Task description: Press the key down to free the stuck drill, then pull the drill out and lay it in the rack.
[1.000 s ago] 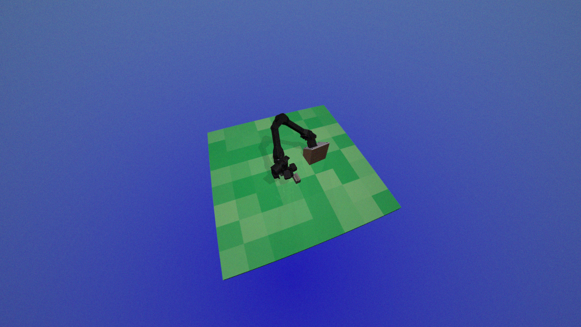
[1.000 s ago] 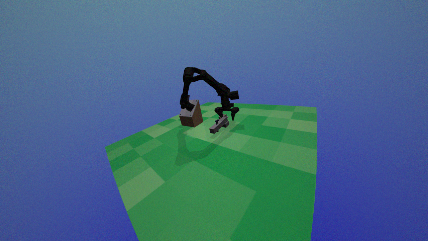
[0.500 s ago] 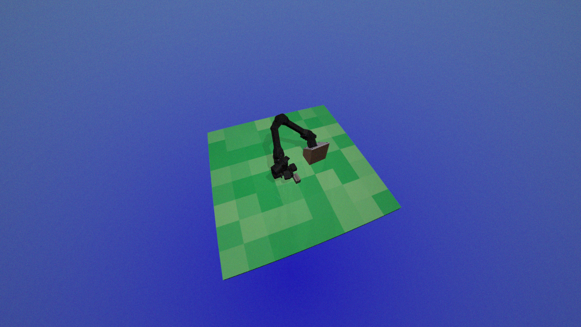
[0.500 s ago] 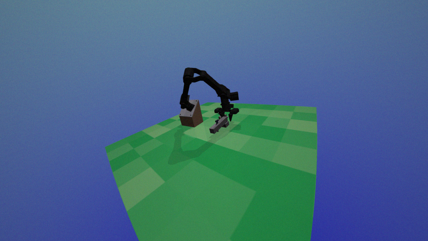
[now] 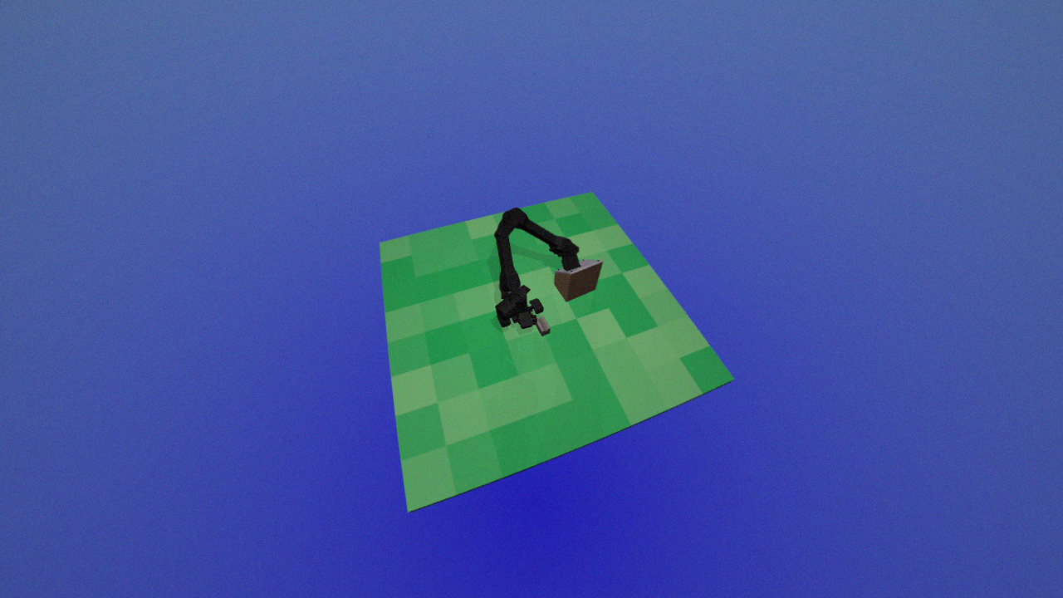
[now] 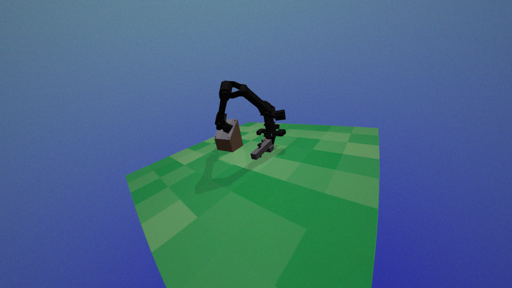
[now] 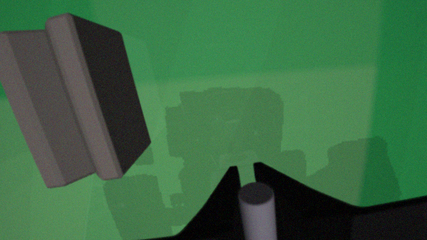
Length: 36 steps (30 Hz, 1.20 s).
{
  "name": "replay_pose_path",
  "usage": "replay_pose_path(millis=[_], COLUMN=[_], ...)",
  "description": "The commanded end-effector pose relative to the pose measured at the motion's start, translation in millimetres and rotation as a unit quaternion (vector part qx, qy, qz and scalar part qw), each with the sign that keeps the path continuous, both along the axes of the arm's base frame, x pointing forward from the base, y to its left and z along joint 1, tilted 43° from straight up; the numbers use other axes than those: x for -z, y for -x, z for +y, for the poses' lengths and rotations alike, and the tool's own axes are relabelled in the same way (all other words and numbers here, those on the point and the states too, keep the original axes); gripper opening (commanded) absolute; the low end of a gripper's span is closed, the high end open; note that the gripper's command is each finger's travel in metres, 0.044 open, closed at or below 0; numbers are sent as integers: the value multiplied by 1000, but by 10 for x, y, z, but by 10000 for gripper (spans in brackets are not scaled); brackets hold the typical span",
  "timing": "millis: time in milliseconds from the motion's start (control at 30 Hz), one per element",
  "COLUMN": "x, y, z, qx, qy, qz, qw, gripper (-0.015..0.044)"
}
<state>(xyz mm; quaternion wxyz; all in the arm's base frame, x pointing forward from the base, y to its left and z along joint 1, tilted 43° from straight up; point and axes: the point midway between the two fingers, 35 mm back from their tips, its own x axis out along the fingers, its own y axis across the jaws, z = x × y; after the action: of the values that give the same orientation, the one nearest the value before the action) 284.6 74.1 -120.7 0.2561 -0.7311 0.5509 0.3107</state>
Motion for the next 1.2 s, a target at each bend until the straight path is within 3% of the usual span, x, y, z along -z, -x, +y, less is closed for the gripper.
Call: replay_pose_path(millis=[0, 1067, 1167], x=[25, 297, 251], y=[10, 104, 74], z=[28, 339, 309], qx=[-2, -2, -3], qy=[4, 3, 2], qz=[1, 2, -2], qw=[1000, 1000, 1000], gripper=[0, 0, 79])
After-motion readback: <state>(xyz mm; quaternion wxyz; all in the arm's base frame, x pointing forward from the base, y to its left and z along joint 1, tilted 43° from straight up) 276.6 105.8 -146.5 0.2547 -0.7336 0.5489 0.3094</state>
